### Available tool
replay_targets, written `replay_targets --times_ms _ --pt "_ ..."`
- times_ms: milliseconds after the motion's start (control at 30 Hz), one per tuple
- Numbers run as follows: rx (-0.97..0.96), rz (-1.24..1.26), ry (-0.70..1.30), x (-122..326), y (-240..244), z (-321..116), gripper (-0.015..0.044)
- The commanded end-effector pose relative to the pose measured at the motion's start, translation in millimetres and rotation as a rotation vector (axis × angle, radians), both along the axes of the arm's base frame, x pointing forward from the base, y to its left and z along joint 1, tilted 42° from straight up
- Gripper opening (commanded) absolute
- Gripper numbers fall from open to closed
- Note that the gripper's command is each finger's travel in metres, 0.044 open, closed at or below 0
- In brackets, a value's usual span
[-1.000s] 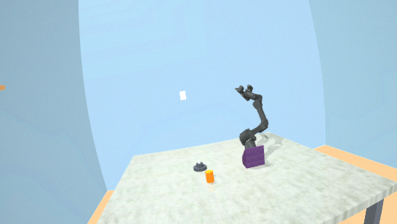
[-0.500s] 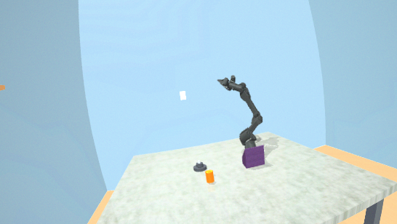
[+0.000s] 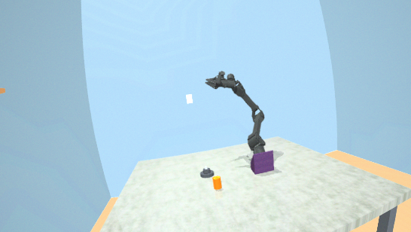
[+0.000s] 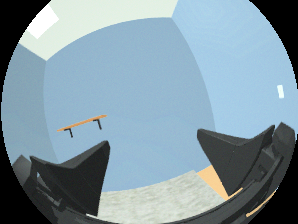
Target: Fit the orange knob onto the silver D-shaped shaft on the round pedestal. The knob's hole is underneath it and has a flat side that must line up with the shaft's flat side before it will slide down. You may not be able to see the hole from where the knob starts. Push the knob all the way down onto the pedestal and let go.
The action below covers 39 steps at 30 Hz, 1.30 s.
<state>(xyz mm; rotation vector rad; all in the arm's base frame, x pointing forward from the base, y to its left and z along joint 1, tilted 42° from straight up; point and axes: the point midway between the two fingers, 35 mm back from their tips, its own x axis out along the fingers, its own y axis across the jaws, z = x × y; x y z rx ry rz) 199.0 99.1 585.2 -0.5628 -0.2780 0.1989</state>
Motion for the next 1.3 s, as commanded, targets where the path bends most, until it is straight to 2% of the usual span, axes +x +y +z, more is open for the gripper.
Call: replay_targets --times_ms 0,300,500,700,1033,1267 --pt "-0.04 0.016 0.105 33 32 -34 0.044" --pt "-0.035 0.01 0.387 89 87 -118 0.044" --pt "-0.011 -0.066 0.664 125 121 -210 0.044" --pt "0.009 -0.21 0.928 143 140 -310 0.044" --pt "0.006 -0.632 1.274 128 133 -480 0.044" --pt "-0.048 -1.062 1.359 87 99 -583 0.044"
